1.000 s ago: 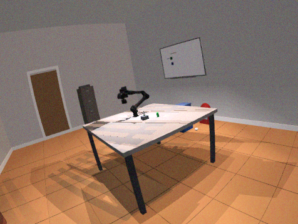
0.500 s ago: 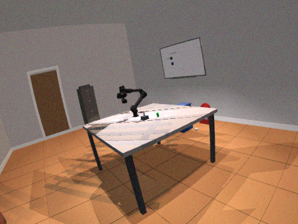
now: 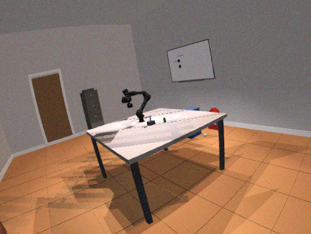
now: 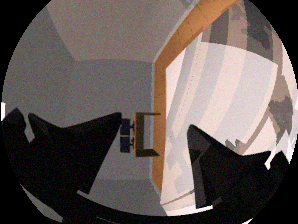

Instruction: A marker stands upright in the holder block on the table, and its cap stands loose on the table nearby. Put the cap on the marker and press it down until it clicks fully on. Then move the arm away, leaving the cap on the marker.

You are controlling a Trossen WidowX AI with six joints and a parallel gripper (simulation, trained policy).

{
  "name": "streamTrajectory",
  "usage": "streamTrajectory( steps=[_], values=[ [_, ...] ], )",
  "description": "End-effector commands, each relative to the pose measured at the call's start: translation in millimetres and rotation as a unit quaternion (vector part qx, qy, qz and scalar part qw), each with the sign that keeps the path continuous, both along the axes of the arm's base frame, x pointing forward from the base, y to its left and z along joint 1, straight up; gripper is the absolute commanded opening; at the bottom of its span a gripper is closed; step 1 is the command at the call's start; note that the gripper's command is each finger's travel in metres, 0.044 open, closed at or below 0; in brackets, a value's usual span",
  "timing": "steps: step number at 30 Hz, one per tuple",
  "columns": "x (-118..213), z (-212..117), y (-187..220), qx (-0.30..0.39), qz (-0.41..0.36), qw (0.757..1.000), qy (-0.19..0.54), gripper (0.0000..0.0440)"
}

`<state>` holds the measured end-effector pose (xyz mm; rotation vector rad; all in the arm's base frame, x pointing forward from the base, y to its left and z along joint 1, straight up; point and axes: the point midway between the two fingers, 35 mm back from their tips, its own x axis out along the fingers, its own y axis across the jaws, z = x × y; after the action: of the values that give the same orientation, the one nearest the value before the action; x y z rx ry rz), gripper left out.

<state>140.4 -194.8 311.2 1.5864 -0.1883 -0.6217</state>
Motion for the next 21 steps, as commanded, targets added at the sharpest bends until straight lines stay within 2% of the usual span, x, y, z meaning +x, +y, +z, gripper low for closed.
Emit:
streamTrajectory(
  steps=[1, 21],
  values=[
    [5, -1, -1, 0.006, 0.015, 1.000, 0.012, 0.0313],
    [39, -9, -3, 0.040, 0.100, 0.992, 0.069, 0.0313]
  ],
)
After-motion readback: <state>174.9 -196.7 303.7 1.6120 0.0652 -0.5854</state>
